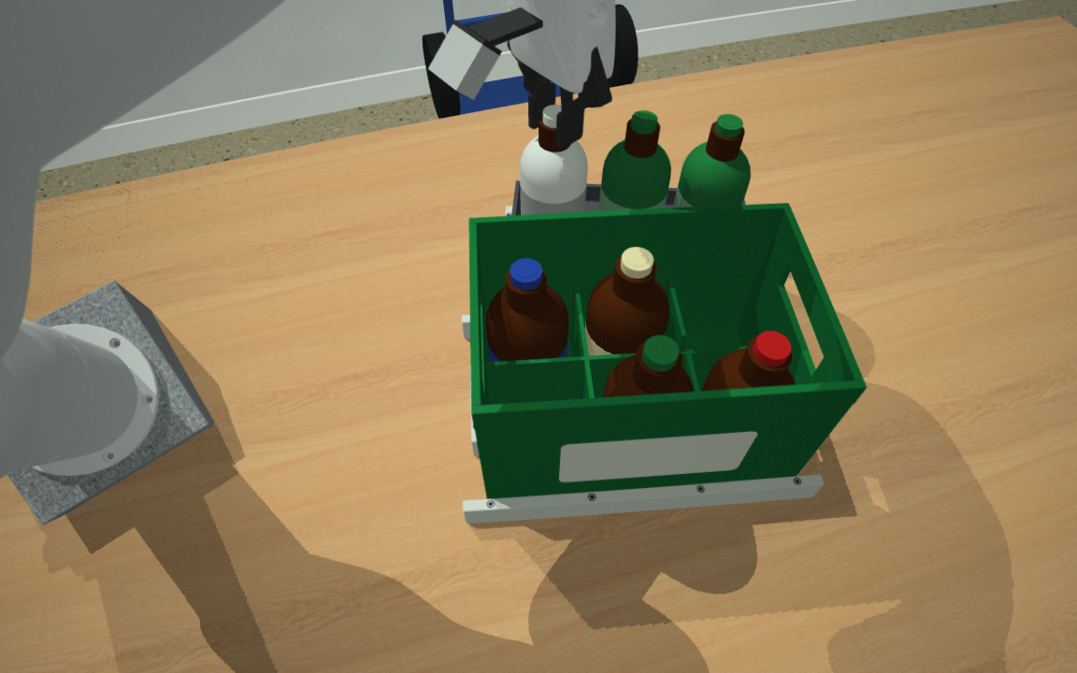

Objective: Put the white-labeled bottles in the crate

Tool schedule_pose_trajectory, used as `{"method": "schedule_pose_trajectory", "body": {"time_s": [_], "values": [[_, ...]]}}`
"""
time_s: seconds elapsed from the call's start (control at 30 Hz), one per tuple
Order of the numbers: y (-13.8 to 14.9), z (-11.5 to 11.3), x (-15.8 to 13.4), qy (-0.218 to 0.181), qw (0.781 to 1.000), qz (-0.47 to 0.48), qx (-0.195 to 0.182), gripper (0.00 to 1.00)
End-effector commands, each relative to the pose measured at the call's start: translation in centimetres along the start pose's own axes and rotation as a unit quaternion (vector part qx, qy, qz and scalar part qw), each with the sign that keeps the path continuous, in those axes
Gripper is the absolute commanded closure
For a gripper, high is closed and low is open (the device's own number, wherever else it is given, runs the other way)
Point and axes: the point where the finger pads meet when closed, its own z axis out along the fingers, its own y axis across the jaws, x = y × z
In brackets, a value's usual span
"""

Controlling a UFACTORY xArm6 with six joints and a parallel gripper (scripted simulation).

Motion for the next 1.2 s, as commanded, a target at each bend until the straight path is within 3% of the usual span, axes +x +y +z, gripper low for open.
{"method": "schedule_pose_trajectory", "body": {"time_s": [0.0,1.17], "values": [[0.0,-0.6,-0.3,-0.004,1.0,0.001,-0.001,1.0],[0.0,-3.8,-0.3,-0.004,1.0,0.001,-0.001,1.0]]}}
